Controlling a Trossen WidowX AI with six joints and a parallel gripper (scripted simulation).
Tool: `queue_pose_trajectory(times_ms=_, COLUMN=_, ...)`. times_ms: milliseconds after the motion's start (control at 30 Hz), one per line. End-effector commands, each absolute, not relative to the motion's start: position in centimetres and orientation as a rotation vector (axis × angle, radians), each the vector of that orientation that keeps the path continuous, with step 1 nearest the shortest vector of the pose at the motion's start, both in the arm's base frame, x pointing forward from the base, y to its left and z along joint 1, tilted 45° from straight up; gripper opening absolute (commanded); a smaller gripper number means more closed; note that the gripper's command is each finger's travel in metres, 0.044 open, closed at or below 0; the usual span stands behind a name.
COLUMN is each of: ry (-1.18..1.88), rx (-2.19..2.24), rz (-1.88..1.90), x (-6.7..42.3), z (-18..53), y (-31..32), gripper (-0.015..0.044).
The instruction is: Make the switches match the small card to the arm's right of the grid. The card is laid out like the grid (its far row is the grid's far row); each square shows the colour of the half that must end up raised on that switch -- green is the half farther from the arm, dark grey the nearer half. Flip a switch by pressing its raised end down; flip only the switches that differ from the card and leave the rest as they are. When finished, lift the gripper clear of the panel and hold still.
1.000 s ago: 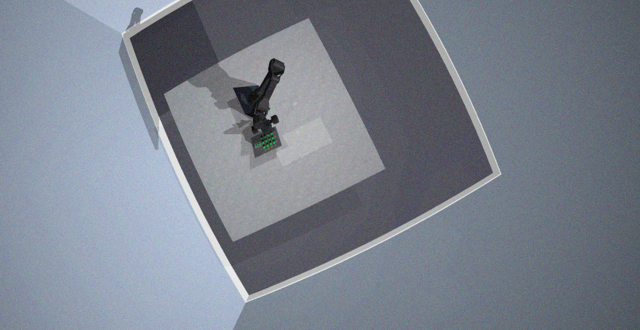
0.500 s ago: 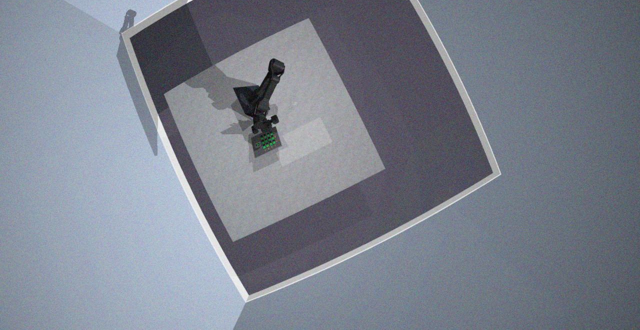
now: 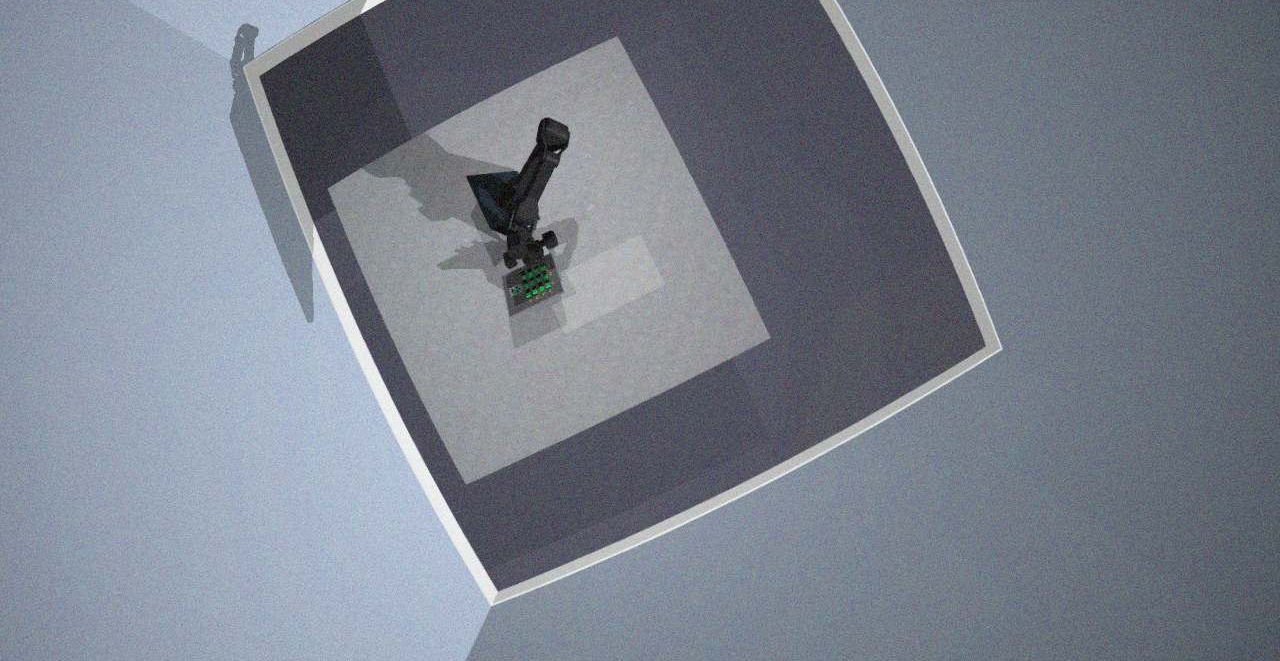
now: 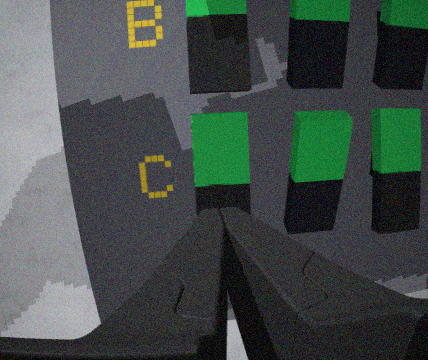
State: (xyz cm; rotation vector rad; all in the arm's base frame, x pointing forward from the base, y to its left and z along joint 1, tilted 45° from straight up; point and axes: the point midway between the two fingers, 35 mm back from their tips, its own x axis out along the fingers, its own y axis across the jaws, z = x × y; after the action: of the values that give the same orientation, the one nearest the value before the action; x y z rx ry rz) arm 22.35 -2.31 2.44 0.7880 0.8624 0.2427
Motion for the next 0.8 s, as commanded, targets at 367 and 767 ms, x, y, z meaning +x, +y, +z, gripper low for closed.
queue_pose_trajectory(times_ms=367, ry=0.864, rx=0.786, rz=0.236, x=22.5, z=2.3, y=-2.3, gripper=0.0)
queue_pose_trajectory(times_ms=767, ry=0.891, rx=0.775, rz=0.233, x=20.7, z=3.7, y=-4.3, gripper=0.0)
